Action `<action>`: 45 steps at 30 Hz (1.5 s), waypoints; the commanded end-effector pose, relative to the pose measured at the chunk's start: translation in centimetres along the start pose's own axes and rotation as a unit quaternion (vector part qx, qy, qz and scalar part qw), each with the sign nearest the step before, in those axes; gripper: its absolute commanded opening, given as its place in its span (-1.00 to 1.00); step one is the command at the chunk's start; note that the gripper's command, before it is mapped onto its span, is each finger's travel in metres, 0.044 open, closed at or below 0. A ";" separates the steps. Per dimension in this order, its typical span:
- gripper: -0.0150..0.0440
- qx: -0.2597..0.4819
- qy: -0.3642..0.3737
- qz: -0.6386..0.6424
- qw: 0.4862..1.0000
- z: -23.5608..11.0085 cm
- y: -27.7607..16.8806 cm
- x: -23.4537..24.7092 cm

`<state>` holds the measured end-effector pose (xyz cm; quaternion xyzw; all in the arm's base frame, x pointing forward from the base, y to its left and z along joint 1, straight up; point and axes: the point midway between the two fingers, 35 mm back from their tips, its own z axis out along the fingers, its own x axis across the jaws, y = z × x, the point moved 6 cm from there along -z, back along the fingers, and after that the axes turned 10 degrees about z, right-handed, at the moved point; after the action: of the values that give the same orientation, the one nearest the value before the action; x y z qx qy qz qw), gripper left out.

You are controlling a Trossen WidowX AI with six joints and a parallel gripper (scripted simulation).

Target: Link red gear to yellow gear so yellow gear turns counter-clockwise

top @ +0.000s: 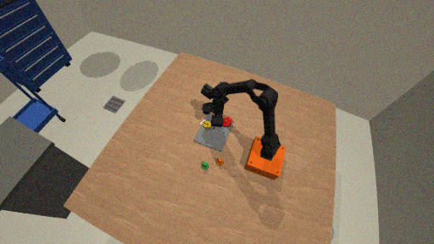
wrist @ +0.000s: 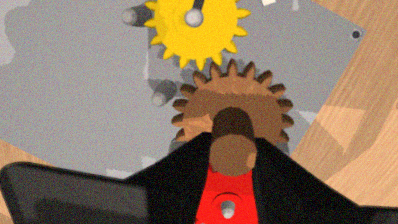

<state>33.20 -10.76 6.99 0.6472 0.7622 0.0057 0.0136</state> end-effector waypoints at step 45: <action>0.87 0.000 0.001 -0.072 0.997 -8.6 -0.3 0.2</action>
<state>32.75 -10.51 15.47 0.5909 0.8065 0.0071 0.0180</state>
